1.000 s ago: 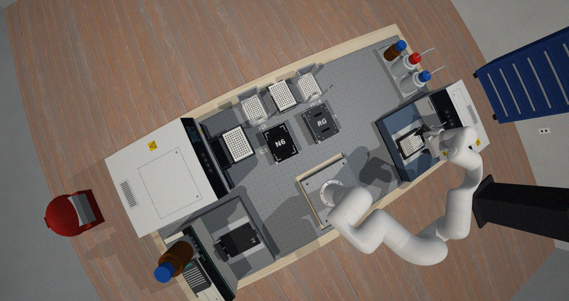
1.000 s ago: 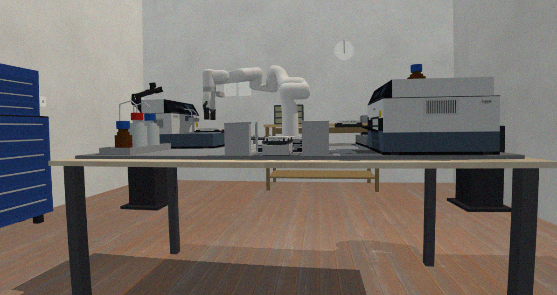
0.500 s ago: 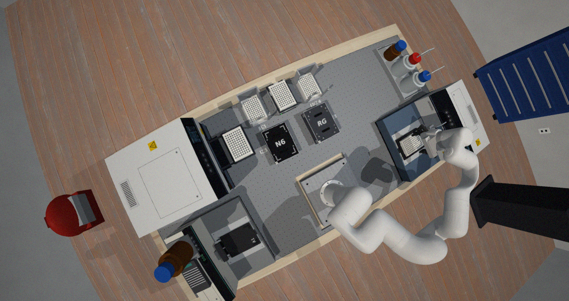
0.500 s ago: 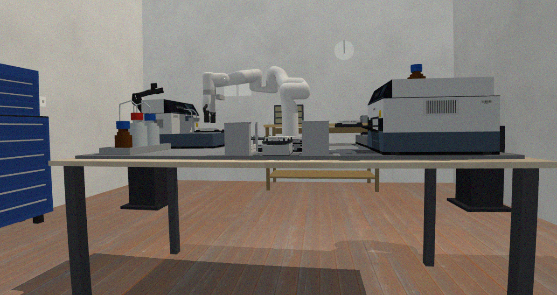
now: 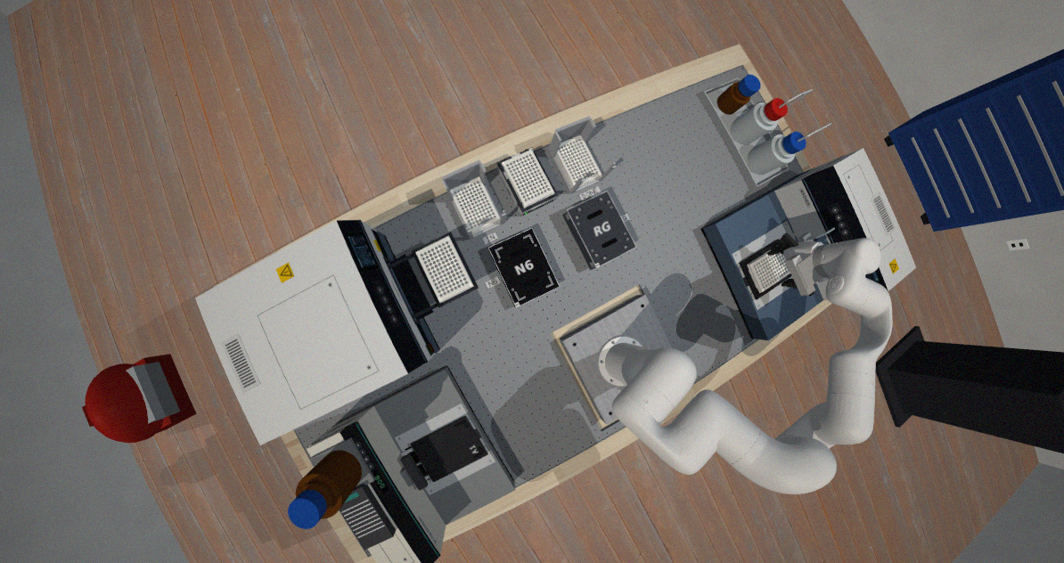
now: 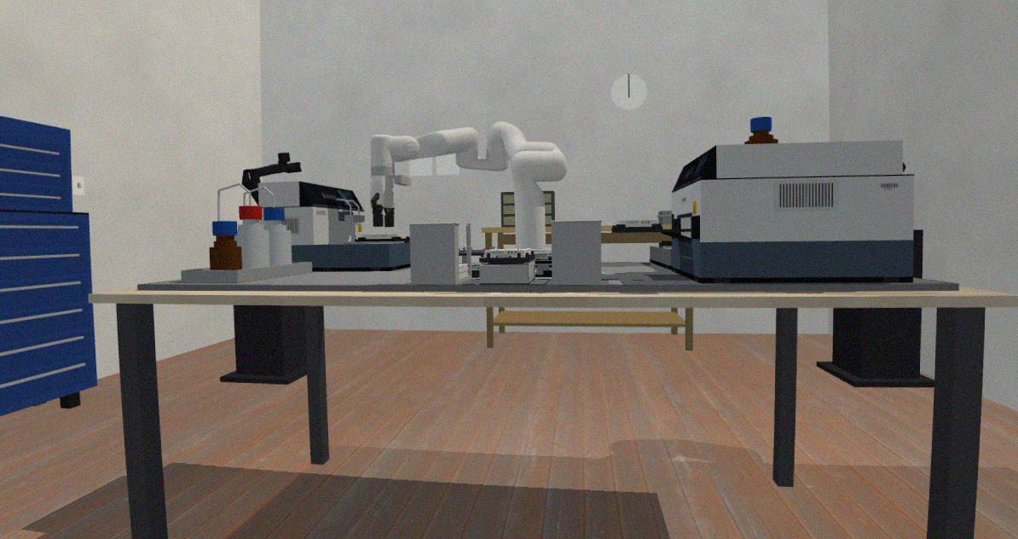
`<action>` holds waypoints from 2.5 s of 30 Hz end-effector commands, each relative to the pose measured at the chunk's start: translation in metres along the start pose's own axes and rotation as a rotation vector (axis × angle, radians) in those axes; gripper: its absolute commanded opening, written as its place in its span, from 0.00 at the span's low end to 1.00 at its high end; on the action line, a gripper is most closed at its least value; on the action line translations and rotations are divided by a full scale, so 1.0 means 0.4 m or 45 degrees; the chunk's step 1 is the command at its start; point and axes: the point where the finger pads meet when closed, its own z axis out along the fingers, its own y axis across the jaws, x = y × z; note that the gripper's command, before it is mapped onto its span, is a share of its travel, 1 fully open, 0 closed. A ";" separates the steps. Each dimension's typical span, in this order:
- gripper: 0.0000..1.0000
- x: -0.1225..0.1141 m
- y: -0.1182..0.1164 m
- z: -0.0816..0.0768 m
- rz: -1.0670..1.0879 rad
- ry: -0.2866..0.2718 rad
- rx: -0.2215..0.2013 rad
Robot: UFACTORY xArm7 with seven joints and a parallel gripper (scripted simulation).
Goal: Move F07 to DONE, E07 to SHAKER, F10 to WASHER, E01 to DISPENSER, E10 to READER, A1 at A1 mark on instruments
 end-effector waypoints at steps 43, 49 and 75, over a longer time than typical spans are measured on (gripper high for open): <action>1.00 -0.003 0.001 0.043 0.000 -0.006 -0.002; 1.00 -0.003 0.001 0.047 0.000 -0.006 -0.002; 1.00 -0.003 0.001 0.067 0.000 -0.006 -0.002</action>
